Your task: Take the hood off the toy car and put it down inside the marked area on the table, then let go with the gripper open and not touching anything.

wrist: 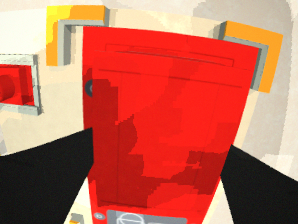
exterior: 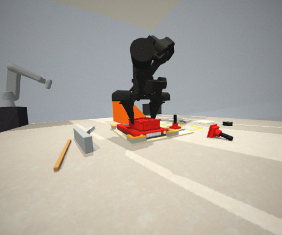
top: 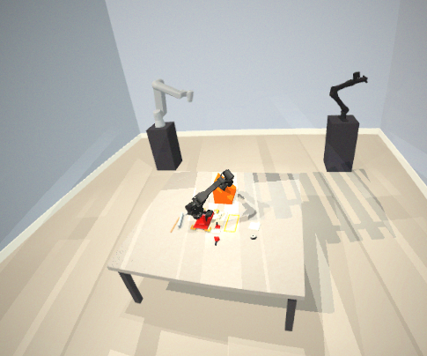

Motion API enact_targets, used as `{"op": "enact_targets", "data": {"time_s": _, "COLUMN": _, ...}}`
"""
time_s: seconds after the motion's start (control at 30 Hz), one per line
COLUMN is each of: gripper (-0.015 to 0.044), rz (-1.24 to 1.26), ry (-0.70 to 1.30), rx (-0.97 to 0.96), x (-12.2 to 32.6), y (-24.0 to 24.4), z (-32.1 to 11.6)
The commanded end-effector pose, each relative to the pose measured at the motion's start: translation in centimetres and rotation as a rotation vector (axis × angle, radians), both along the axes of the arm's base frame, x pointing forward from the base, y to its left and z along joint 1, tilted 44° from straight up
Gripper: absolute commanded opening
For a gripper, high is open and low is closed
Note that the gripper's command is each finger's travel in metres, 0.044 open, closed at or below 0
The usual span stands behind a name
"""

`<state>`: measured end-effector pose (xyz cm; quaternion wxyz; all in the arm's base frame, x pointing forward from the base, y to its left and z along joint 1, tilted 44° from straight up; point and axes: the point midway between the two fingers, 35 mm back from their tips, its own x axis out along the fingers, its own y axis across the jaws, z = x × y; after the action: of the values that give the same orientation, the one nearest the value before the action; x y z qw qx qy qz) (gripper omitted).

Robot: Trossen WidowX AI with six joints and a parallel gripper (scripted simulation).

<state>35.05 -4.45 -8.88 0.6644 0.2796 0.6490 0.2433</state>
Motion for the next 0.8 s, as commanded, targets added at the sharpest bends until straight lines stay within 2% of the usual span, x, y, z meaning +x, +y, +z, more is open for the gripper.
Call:
{"op": "enact_targets", "data": {"time_s": 0.0, "gripper": 0.0, "rz": 0.002, "ry": -0.002, "rx": -0.004, "x": 0.0, "y": -0.3, "z": 0.2}}
{"op": "enact_targets", "data": {"time_s": 0.77, "gripper": 0.0, "rz": 0.001, "ry": -0.001, "rx": -0.005, "x": -0.1, "y": -1.3, "z": 1.3}}
